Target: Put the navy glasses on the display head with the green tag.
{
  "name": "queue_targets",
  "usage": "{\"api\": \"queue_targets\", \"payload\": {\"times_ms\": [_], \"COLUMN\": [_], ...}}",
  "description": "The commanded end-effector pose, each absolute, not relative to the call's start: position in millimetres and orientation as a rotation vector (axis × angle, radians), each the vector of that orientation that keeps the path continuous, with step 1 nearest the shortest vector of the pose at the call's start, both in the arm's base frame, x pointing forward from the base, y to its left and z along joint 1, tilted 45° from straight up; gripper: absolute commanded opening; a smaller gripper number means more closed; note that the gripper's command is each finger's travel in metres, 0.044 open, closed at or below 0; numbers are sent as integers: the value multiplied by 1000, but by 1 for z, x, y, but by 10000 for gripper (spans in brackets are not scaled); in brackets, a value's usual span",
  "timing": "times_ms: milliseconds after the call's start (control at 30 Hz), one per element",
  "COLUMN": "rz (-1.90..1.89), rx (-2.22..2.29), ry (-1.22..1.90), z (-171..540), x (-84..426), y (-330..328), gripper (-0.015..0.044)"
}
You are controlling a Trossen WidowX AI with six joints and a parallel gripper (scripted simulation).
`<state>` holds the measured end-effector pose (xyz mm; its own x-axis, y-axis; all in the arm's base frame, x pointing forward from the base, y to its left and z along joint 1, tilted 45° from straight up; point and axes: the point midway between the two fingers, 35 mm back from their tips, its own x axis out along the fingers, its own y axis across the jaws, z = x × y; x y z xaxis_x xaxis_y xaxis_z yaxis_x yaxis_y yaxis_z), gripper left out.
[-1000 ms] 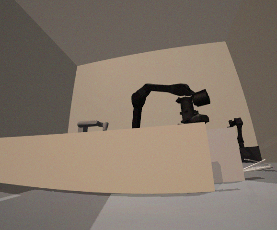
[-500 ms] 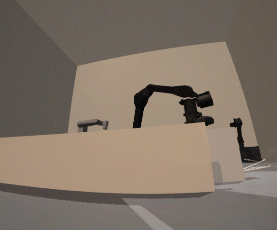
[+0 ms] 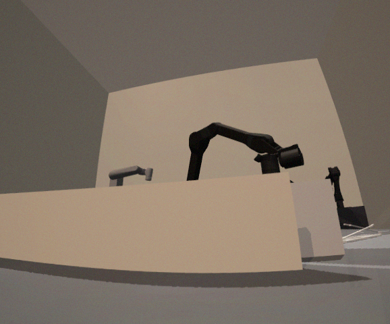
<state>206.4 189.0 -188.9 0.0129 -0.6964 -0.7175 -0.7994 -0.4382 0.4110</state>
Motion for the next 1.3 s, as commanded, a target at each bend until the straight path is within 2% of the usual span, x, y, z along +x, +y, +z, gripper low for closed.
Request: {"api": "queue_targets", "payload": {"times_ms": [0,1267], "rz": [1409,1412], "rx": [-2166,-2165], "ry": [1590,1588], "z": [-189,-198], "x": [205,176], "y": [189,197], "gripper": [0,0]}}
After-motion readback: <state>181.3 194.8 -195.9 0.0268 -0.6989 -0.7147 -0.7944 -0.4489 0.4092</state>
